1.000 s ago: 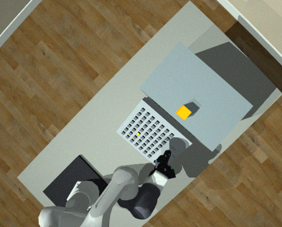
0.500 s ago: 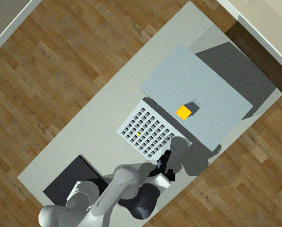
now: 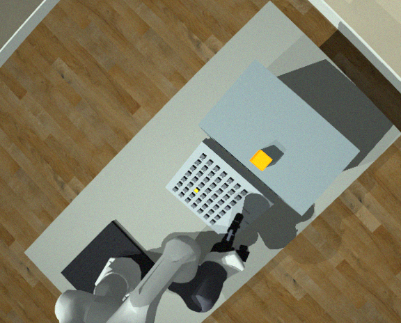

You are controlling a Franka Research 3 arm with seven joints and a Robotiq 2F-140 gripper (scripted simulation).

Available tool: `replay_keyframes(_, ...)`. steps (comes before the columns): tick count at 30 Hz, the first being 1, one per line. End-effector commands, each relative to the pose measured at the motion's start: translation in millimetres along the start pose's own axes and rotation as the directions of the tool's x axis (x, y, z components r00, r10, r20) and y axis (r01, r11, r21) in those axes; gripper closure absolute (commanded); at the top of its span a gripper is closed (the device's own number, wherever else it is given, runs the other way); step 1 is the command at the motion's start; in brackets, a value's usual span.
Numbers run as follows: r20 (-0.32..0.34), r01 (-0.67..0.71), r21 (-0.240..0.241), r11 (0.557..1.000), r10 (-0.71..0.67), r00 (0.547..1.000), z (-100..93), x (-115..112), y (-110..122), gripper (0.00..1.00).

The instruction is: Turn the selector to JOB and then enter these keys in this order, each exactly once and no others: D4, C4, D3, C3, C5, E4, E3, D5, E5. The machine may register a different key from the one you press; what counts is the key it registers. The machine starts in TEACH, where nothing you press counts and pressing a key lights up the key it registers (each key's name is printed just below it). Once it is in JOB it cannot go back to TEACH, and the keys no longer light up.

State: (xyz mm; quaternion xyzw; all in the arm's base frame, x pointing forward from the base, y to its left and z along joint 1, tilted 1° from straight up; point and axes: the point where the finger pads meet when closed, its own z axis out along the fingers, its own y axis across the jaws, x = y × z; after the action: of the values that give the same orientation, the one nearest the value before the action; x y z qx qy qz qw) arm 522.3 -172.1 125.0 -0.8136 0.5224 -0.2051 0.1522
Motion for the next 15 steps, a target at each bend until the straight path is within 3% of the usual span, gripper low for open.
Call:
replay_keyframes(1,-0.007,-0.164,-0.032,0.986,0.163,0.987,-0.3,1.3,-1.0,0.90)
replay_keyframes(15,-0.014,-0.373,-0.029,0.927,0.373,0.928,-0.3,1.3,-1.0,0.90)
